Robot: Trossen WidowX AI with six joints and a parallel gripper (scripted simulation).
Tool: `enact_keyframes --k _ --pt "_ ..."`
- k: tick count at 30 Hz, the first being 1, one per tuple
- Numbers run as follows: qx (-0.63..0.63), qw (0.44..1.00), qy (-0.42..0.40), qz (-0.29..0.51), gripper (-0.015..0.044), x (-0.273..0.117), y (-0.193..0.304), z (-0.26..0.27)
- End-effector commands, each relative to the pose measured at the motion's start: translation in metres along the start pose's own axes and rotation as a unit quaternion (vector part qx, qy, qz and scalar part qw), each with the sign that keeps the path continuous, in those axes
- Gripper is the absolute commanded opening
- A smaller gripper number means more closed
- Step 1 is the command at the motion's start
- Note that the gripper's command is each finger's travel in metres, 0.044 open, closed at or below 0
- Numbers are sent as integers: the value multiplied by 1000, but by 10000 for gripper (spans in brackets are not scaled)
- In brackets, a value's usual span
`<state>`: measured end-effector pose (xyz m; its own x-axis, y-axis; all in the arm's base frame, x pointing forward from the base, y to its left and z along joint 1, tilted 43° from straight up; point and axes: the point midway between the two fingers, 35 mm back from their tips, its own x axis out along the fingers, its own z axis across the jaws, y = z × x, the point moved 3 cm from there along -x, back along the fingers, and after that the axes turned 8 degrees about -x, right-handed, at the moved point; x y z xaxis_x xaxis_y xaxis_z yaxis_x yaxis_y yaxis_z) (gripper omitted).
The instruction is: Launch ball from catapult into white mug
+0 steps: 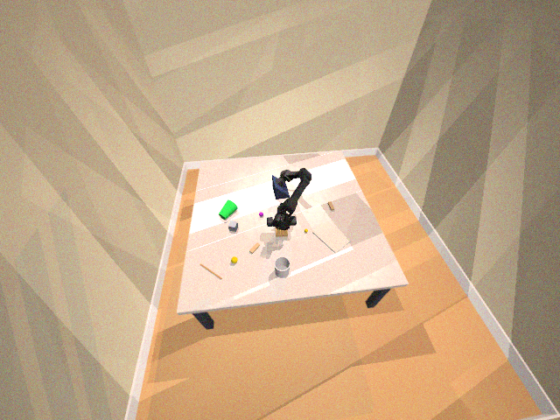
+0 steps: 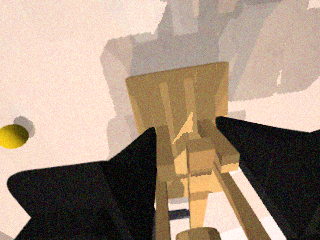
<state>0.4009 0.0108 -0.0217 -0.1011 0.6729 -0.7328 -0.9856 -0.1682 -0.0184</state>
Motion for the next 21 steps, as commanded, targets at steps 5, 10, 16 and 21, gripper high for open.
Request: enact_keyframes --k 5,10,16,21 --pt "-1 1000 1 -1 26 -2 -1 0" --pt "-1 1000 1 -1 157 -2 -1 0" --pt "-1 1000 1 -1 315 -2 -1 0" --pt "-1 1000 2 -1 440 -22 -3 -1"
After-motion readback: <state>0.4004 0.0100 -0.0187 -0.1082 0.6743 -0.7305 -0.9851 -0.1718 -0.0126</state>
